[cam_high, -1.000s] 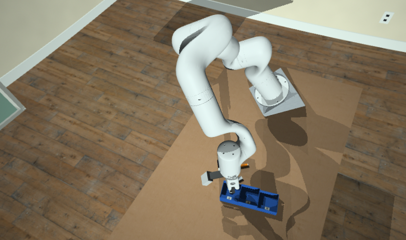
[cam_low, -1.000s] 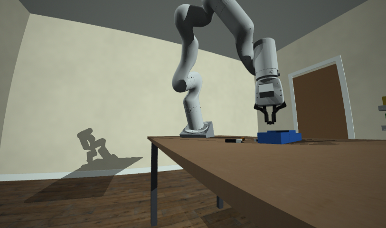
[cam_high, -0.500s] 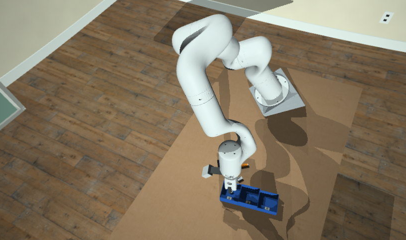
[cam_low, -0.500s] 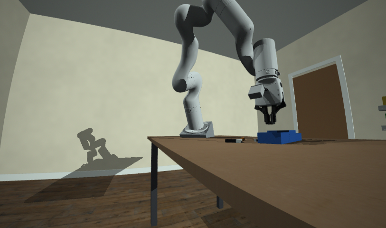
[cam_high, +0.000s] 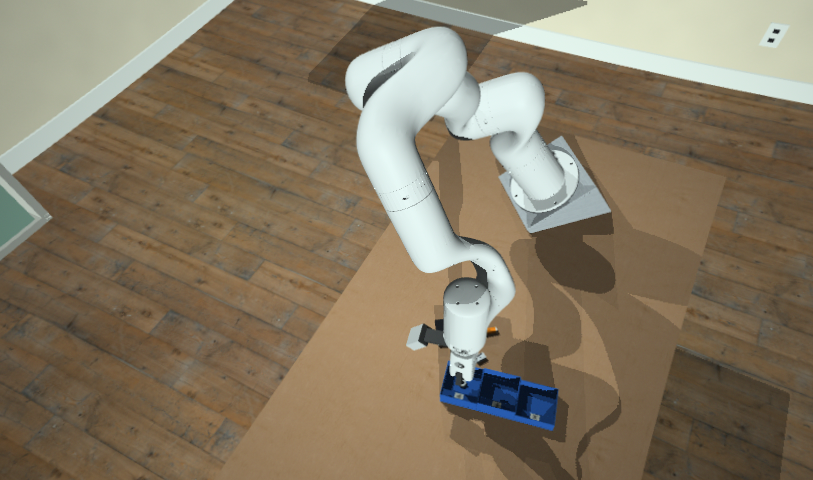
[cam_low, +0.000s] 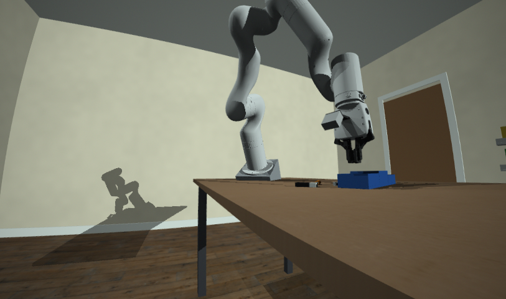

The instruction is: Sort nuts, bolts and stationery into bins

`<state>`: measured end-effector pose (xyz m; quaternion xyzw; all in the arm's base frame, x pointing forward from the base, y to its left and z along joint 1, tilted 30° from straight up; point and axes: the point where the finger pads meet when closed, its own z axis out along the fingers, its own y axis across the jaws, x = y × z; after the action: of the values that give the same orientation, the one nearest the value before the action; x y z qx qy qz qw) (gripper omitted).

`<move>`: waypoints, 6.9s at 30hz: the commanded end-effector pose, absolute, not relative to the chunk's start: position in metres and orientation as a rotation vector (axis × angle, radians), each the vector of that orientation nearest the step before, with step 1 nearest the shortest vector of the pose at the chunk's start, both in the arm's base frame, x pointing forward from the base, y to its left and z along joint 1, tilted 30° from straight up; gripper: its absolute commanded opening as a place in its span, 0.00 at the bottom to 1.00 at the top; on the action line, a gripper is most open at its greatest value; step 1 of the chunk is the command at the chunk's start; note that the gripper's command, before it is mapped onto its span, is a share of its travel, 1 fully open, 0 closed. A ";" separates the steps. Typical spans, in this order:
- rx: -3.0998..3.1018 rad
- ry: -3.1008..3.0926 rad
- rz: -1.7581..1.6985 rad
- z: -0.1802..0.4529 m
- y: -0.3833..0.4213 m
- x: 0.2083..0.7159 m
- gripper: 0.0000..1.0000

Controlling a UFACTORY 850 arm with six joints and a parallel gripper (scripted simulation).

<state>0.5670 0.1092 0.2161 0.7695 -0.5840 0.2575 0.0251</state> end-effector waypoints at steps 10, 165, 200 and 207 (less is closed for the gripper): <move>2.378 -1.808 0.803 0.206 0.106 0.572 0.00; 2.722 -0.745 0.678 0.187 0.111 0.493 0.29; 2.722 -0.745 0.678 0.137 0.091 0.516 0.29; 2.722 -0.745 0.677 0.131 0.089 0.518 0.29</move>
<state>0.5161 0.0896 0.1338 0.9314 -0.2548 0.2309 0.1198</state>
